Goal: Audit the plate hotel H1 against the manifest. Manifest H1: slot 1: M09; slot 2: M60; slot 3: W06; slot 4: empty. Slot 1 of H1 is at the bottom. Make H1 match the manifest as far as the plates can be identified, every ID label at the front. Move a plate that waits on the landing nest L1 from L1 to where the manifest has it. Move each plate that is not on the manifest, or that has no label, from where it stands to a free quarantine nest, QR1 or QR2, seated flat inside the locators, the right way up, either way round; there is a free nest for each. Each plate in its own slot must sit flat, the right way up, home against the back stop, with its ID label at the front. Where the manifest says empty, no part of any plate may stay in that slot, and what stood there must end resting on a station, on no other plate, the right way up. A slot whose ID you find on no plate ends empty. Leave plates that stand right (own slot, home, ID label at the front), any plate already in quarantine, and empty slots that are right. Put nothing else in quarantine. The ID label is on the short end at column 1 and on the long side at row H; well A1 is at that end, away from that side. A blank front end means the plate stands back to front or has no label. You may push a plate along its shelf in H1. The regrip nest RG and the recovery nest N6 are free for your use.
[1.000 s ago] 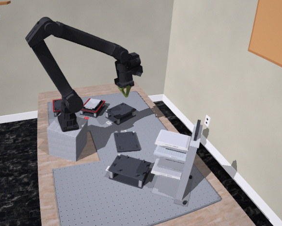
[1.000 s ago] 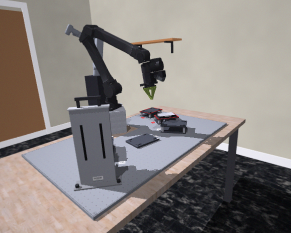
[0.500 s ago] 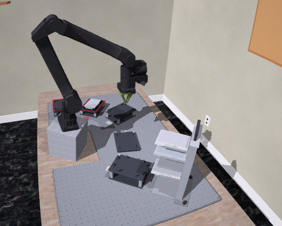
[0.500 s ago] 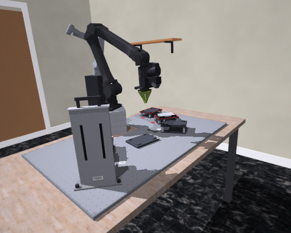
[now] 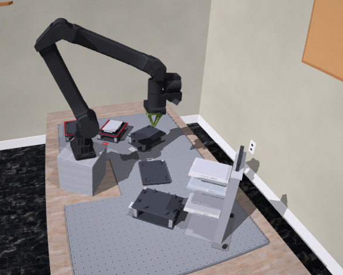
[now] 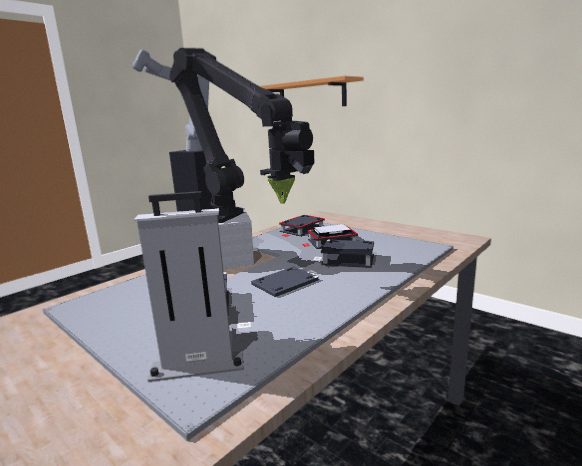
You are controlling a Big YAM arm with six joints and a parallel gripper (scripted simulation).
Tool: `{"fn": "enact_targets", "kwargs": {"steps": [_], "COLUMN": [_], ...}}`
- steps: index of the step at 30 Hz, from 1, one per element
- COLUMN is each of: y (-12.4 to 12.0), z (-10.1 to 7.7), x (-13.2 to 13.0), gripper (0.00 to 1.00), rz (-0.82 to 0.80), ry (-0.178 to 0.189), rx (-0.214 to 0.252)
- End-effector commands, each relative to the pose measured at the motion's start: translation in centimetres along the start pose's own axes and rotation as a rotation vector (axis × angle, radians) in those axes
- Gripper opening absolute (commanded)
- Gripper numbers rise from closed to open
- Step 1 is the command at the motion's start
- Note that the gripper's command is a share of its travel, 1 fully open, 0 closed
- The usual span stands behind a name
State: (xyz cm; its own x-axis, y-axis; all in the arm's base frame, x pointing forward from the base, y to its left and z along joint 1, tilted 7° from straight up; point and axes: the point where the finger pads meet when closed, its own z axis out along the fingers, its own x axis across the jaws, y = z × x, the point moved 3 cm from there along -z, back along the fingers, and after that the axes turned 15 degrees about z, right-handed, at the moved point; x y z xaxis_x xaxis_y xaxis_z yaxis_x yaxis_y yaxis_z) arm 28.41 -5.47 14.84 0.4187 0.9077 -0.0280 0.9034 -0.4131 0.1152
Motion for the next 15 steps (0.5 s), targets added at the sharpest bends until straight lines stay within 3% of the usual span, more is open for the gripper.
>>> {"fn": "enact_targets", "kwargs": {"steps": [1, 5, 9, 15], "y": [1.8, 2.5, 2.1, 1.5], "z": [-1.6, -2.1, -1.1, -0.8], "x": [-1.0, -1.6, -3.0, -5.2], "gripper": [0.0, 0.0, 0.0, 0.0], "rz": [-0.019, -0.018, -0.02, 0.034], "ry": [0.008, 0.009, 0.003, -0.007], "rx": [-0.031, -0.042, -0.017, -0.101]}}
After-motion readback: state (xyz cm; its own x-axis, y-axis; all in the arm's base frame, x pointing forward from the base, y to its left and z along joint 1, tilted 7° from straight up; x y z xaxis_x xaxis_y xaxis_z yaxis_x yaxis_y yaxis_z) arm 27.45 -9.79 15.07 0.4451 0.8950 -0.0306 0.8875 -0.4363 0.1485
